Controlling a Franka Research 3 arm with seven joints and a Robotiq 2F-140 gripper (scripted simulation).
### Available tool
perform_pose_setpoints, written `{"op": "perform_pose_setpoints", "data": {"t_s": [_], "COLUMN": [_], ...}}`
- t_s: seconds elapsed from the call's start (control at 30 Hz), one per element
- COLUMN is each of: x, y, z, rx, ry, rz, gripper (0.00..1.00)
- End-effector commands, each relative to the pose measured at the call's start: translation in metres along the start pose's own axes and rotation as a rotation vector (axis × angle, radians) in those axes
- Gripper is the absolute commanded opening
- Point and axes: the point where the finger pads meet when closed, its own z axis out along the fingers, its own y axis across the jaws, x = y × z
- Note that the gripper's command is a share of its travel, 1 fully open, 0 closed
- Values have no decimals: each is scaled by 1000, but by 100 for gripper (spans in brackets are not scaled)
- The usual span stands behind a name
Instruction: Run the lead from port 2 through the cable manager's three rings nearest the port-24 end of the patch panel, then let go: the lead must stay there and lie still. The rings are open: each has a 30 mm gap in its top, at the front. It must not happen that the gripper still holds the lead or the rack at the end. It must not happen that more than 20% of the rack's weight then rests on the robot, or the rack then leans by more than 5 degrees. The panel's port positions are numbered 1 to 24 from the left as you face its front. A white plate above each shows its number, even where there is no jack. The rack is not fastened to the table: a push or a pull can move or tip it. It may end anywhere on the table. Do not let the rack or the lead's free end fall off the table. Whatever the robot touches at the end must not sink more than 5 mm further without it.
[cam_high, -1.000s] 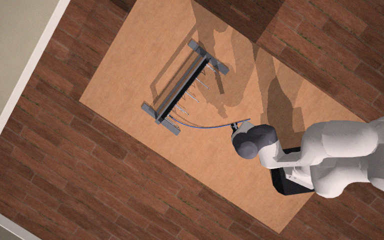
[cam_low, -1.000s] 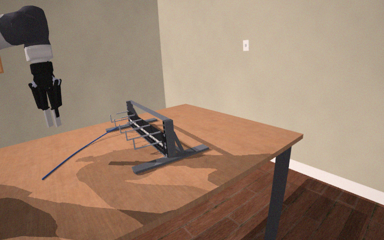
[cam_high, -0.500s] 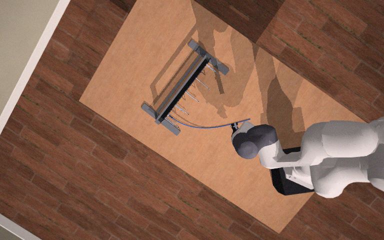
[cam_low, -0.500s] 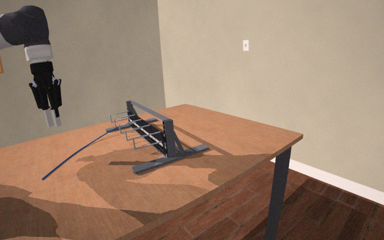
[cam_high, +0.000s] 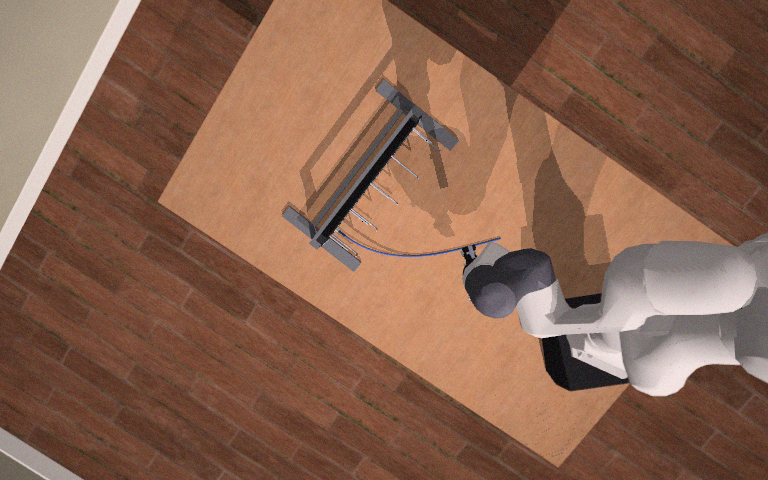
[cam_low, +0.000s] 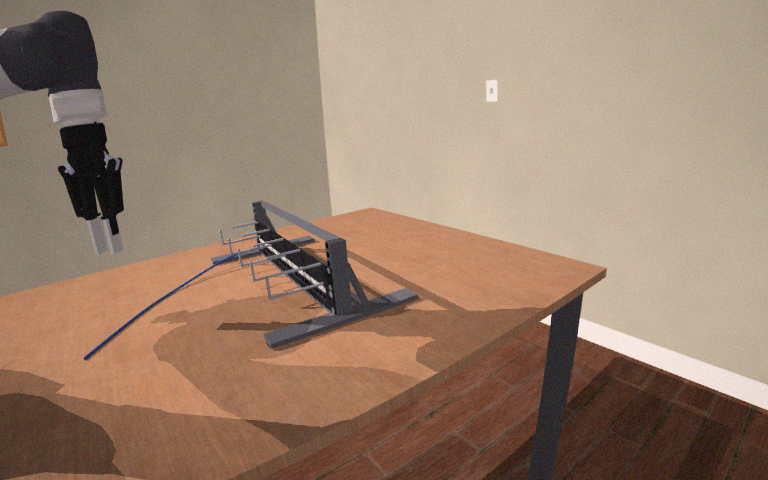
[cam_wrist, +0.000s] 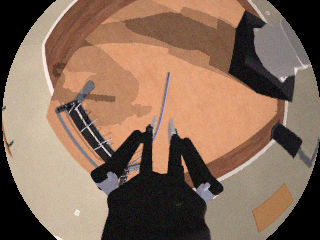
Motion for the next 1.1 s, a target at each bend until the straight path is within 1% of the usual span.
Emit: {"op": "perform_pose_setpoints", "data": {"t_s": [0.0, 0.2, 0.43, 0.5, 1.0, 1.07], "x": [0, 0, 0, 0, 0, 0], "y": [1, 1, 1, 1, 2, 2], "z": [1, 9, 28, 28, 89, 89], "rx": [-3, -3, -3, -3, -3, -3], "ry": [-1, -1, -1, -1, -1, -1], "rz": [9, 9, 9, 9, 9, 9], "gripper": [20, 20, 20, 20, 20, 20]}}
